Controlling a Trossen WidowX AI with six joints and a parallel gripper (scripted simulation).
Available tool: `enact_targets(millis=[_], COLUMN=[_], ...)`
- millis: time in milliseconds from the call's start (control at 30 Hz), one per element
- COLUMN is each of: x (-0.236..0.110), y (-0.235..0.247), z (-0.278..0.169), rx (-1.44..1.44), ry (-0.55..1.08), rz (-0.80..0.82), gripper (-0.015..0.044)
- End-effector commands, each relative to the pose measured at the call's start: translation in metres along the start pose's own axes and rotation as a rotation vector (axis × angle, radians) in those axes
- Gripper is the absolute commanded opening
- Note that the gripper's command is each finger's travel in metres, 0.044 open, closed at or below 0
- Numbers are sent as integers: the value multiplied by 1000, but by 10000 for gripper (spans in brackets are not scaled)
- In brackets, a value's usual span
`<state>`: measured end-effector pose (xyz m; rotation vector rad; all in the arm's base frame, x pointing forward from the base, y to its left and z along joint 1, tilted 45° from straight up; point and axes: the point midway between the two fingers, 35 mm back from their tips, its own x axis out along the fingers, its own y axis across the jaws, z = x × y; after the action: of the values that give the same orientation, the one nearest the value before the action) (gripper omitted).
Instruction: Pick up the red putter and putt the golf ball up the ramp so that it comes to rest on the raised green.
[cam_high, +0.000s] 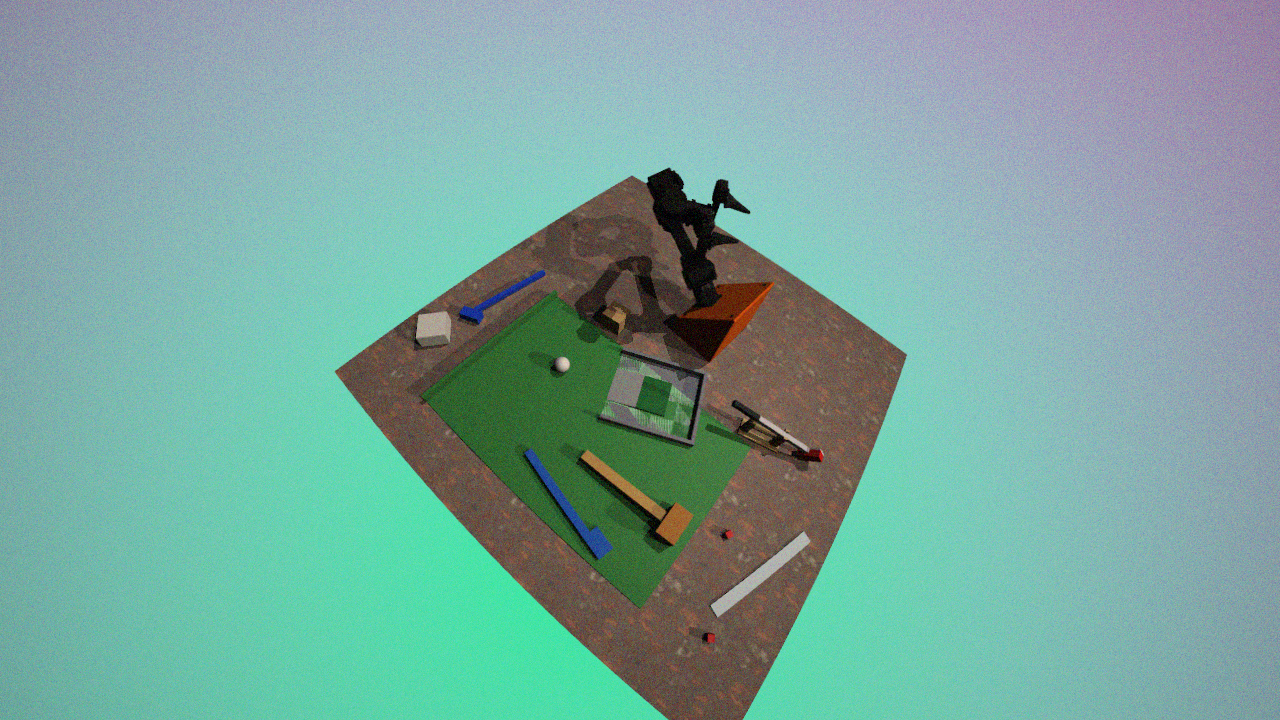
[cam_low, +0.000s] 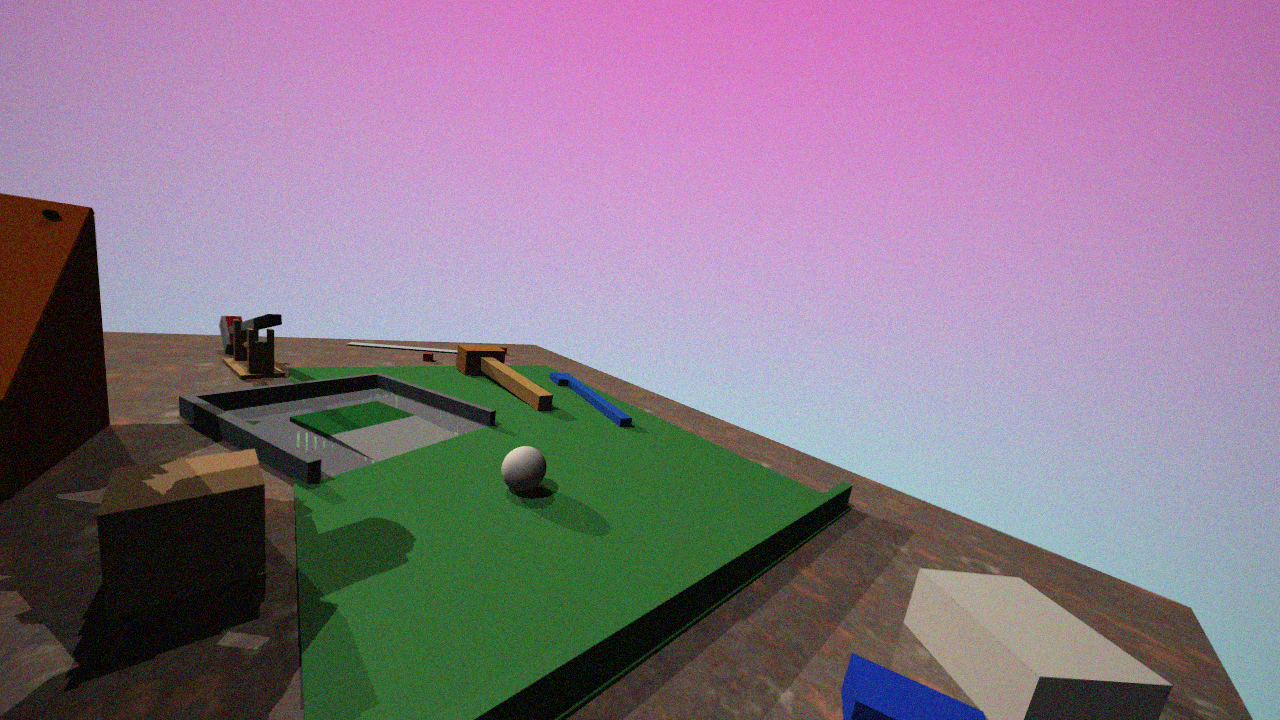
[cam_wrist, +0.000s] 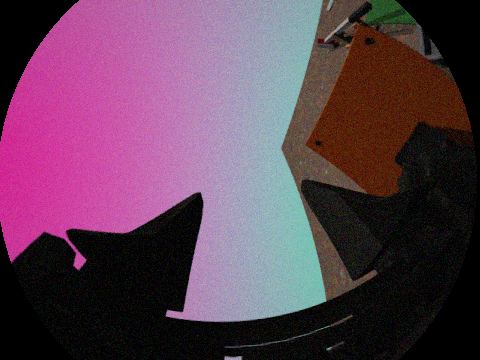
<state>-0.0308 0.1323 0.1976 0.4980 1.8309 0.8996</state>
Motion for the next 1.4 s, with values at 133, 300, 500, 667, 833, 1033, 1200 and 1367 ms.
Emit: enact_targets(millis=[133,300,500,667,833,1033,1200,1367], x=[-2,-1,9,23,42,69,95,123], y=[6,9,3,-11,-35,-75,-119,-171], z=[27,70,126,175,222,274,310,336], rx=[186,442,725,938,1125,1307,1419,1489], ry=[-15,-59,-150,-260,-403,-616,-826,-1061], rz=[-107,-264,-454,-609,-756,-916,-1030,-1118], gripper=[440,440,440,440,440,440,440,440])
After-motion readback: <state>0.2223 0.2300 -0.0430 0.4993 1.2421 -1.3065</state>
